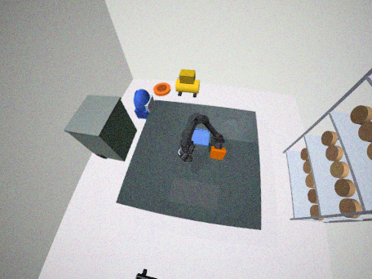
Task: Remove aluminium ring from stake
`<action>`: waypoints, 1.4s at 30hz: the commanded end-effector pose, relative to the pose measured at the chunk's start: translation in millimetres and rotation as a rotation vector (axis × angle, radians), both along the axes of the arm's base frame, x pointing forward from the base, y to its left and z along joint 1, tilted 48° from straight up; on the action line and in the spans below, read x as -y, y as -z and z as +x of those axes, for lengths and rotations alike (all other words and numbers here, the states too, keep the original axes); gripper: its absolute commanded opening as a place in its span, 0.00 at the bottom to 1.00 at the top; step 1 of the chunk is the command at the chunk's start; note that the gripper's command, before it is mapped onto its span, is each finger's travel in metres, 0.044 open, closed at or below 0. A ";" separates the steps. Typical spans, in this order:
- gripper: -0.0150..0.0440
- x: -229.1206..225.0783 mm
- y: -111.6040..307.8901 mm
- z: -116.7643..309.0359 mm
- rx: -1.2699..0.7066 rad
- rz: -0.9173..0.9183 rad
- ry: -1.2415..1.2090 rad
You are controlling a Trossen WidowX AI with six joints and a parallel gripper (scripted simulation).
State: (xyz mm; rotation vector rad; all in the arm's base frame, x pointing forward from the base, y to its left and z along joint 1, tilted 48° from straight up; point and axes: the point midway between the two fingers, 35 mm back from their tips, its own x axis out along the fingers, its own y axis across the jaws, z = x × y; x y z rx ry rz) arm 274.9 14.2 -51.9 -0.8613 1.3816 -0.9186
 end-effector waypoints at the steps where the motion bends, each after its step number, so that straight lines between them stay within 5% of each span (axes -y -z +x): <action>1: 0.25 -2.1 2.1 0.3 0.002 0.001 0.004; 42: 0.25 -40.1 -18.5 9.0 0.002 0.006 0.003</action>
